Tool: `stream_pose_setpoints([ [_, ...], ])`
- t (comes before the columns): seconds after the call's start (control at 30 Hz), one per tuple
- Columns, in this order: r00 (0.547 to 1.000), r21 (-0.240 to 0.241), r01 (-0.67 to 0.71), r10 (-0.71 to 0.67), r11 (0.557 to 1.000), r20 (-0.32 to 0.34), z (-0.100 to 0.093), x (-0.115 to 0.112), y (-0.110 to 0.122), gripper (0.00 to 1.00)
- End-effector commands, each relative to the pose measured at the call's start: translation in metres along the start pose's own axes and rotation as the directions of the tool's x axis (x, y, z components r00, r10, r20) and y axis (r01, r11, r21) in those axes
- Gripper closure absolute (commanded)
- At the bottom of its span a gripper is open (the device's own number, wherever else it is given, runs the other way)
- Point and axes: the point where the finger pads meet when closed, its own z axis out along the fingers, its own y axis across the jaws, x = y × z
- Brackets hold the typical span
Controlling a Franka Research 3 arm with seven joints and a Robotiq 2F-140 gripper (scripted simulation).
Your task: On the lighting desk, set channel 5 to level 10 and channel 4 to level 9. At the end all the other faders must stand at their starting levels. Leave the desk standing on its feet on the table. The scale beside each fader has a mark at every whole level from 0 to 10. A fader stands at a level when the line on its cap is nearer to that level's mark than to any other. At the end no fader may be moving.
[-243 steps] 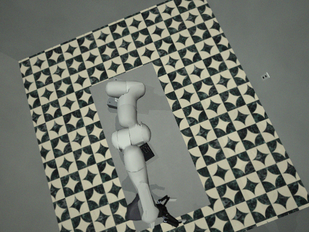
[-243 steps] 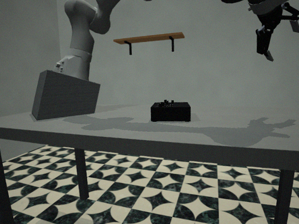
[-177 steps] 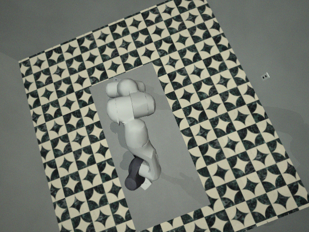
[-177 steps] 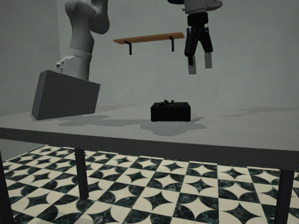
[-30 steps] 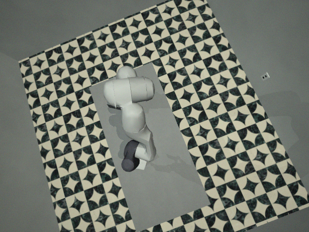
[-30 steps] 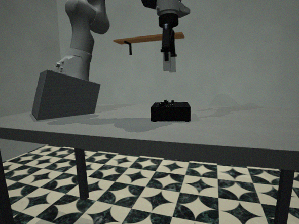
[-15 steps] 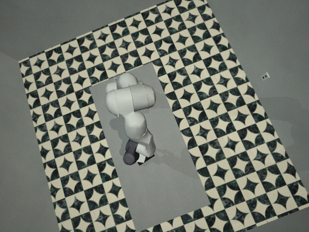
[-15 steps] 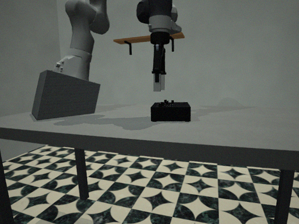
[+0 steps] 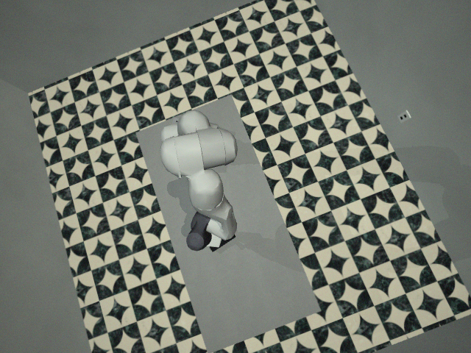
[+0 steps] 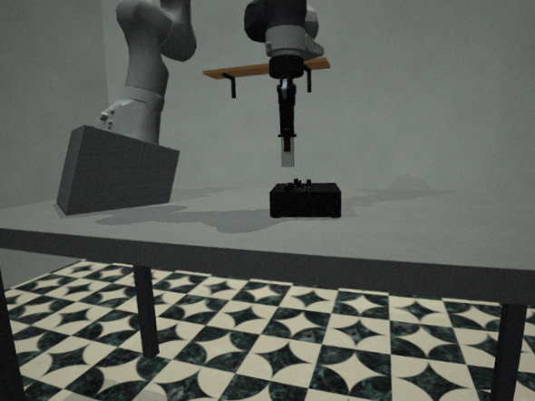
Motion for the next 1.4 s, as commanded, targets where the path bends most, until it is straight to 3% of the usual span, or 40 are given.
stream_pose_setpoints([
  [0.0,1.000,0.001,0.027,-0.027,1.000,-0.001,0.0013,-0.0015,0.0002,1.00],
  [1.37,1.000,0.005,0.029,-0.029,1.000,-0.005,0.0113,-0.0010,0.0001,1.00],
])
